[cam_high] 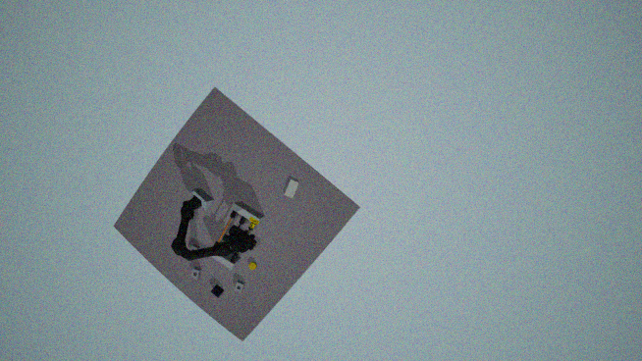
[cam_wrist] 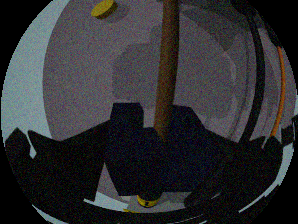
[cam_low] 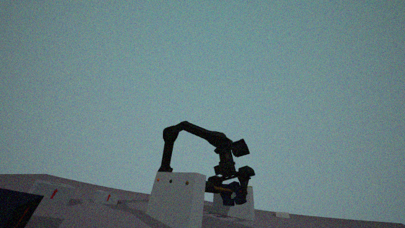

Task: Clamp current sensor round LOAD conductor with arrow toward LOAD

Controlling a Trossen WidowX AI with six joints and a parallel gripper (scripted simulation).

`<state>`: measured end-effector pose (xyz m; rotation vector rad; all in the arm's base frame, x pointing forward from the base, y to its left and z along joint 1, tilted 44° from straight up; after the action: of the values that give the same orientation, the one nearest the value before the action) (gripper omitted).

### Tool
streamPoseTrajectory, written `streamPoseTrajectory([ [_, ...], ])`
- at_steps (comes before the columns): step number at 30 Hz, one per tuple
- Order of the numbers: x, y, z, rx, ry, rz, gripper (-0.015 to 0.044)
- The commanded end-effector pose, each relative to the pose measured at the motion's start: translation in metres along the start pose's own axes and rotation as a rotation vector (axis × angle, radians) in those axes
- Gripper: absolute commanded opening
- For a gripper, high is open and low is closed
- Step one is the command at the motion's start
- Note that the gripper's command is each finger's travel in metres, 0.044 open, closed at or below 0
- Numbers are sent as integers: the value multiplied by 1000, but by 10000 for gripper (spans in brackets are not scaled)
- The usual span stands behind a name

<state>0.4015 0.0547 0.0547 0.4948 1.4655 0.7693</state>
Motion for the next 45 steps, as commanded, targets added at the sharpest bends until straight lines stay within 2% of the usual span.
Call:
streamPoseTrajectory([
  [1,1,11,1,-26,7,1,0],
  [35,1,11,1,-26,7,1,0],
  [36,0,0,0,0,0,0,0],
  [45,0,0,0,0,0,0,0],
])
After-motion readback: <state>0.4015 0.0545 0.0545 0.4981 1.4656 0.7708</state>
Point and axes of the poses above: the point midway between the two fingers, 35 mm back from their tips, its own y axis back along the fingers, its own z axis across the jaws, x = y × z, the point moved 7 cm from there along y, back along the fingers, and after that the axes turned 2 degrees about y, right-handed, at the moved point
